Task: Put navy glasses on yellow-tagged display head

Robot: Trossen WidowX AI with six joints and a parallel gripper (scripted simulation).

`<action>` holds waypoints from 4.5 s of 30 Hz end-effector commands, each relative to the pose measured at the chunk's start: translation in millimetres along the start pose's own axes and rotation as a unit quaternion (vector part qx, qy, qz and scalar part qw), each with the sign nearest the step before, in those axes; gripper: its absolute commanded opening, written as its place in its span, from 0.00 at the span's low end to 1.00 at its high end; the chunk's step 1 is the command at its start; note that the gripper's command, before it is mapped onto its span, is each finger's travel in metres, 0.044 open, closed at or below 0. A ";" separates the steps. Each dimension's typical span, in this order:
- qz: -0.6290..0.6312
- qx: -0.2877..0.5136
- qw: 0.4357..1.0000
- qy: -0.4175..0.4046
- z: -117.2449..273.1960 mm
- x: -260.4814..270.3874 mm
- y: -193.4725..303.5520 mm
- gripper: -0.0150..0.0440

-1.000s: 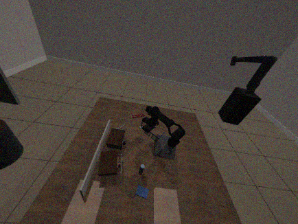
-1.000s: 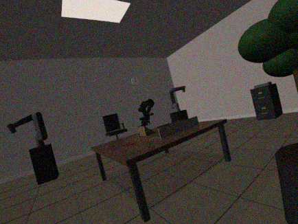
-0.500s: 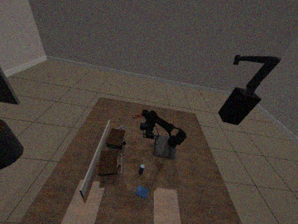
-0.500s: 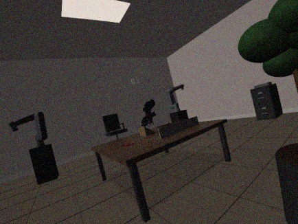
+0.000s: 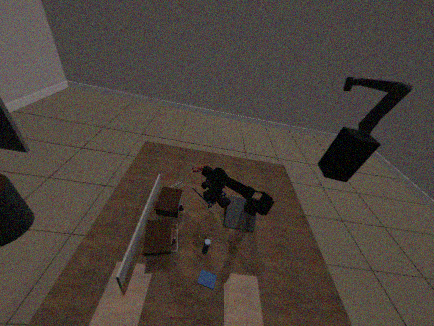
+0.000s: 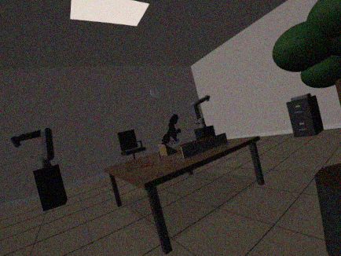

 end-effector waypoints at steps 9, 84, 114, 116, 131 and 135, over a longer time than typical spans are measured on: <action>0.263 0.021 0.965 -0.002 -10.4 20.6 -17.3 0.25; 0.383 0.009 0.923 0.024 -69.9 18.3 -41.9 0.25; 0.384 0.008 0.923 0.025 -71.4 -7.5 -79.4 0.25; 0.384 0.008 0.923 0.025 -71.7 -9.2 -81.9 0.25; 0.385 0.008 0.923 0.026 -73.1 -22.0 -100.8 0.25; 0.385 0.008 0.923 0.026 -73.3 -25.5 -105.9 0.25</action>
Point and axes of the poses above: the point midway between the two fingers, 35 mm back from their tips, its own z axis back along the fingers, its own x axis across the jaws, y = z × x, the point moved 10 cm from there along z, back along the fingers, and after that the axes turned 10 degrees about -z, right-handed, at the moved point
